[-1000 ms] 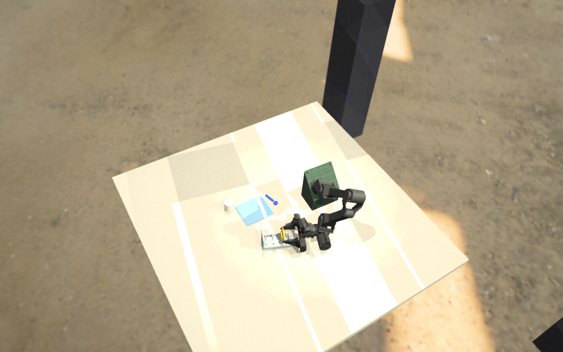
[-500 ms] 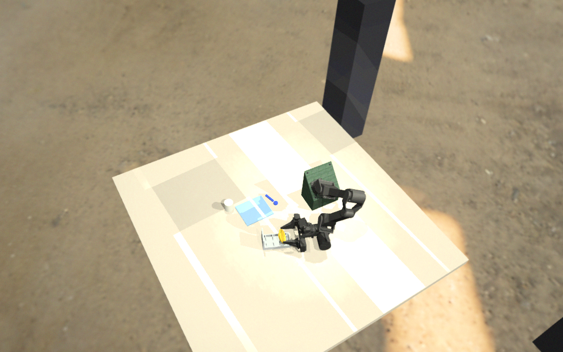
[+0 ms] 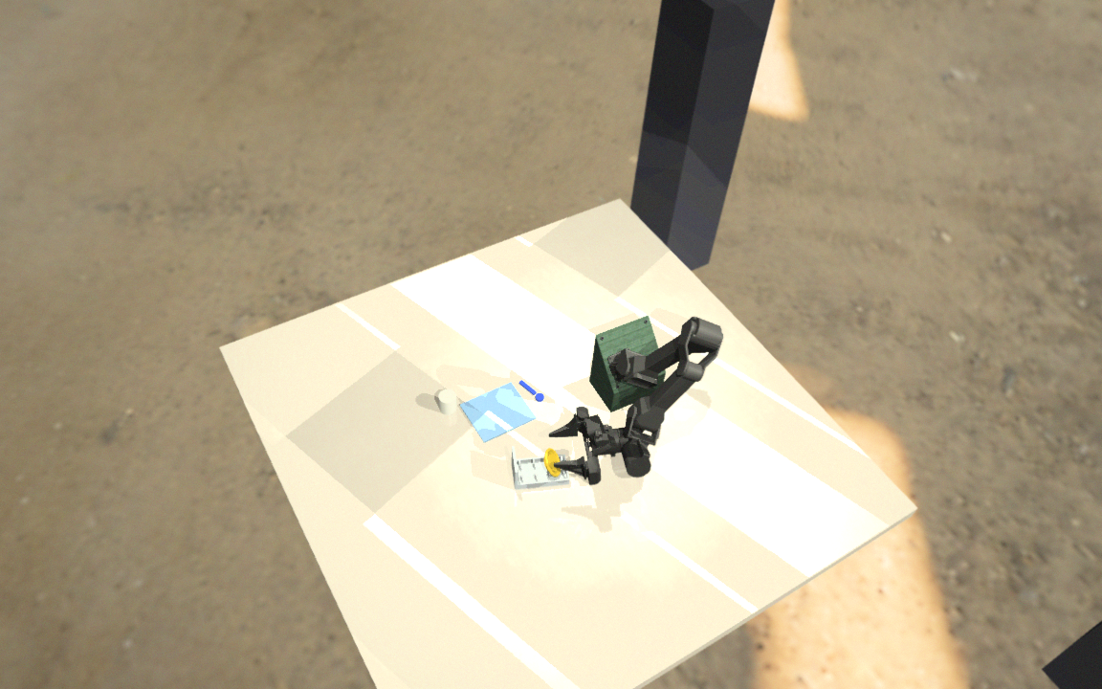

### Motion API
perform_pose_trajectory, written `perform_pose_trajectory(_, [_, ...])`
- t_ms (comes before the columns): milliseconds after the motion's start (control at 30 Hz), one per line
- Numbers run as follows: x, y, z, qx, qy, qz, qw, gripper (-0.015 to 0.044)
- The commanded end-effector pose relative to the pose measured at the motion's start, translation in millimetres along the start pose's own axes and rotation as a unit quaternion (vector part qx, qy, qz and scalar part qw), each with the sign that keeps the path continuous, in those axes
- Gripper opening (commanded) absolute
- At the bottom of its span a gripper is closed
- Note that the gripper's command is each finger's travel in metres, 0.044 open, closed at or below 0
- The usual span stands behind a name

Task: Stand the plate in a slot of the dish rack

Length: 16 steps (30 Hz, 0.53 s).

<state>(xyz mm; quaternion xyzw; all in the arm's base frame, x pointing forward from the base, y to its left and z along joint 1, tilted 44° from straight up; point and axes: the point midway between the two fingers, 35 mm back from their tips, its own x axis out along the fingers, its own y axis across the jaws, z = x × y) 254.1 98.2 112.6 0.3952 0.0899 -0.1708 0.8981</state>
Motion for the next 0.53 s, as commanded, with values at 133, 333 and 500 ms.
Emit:
perform_pose_trajectory(133, [-5.7, 0.5, 47.3, -0.015, -0.005, 0.003, 1.0, 0.04])
perform_pose_trajectory(333, [3.4, -4.2, 47.6, -0.068, 0.008, -0.023, 0.997, 0.04])
perform_pose_trajectory(500, [15.9, -12.7, 48.6, -0.139, 0.033, -0.061, 0.988, 0.04])
